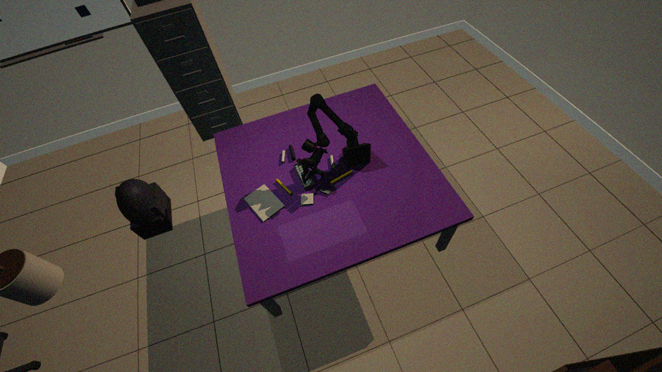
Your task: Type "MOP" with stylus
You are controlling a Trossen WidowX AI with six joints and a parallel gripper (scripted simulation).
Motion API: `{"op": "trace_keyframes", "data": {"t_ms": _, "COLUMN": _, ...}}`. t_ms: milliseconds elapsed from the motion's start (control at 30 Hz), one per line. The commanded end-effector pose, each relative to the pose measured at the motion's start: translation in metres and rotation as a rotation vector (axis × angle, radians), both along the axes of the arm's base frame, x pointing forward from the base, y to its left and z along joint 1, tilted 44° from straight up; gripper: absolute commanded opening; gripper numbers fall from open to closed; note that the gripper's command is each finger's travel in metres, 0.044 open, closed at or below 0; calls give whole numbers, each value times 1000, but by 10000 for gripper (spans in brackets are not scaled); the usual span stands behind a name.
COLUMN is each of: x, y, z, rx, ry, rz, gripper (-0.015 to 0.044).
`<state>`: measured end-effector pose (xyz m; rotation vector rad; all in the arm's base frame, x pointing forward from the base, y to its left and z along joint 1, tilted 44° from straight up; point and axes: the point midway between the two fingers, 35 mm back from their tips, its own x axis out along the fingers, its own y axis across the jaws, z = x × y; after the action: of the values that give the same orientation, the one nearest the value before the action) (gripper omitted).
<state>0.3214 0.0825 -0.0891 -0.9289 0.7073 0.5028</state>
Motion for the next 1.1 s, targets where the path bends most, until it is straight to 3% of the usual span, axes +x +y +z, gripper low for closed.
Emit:
{"op": "trace_keyframes", "data": {"t_ms": 0, "x": 1, "y": 11, "z": 11, "rx": 3, "ry": -6, "rz": 0, "gripper": 81}}
{"op": "trace_keyframes", "data": {"t_ms": 400, "x": -1, "y": 19, "z": 19, "rx": 3, "ry": -3, "rz": 4, "gripper": 85}}
{"op": "trace_keyframes", "data": {"t_ms": 500, "x": -1, "y": 19, "z": 19, "rx": 3, "ry": -3, "rz": 4, "gripper": 65}}
{"op": "trace_keyframes", "data": {"t_ms": 600, "x": -1, "y": 16, "z": 22, "rx": 2, "ry": -3, "rz": 4, "gripper": 0}}
{"op": "trace_keyframes", "data": {"t_ms": 1067, "x": 1, "y": -17, "z": 58, "rx": 0, "ry": 3, "rz": 2, "gripper": 0}}
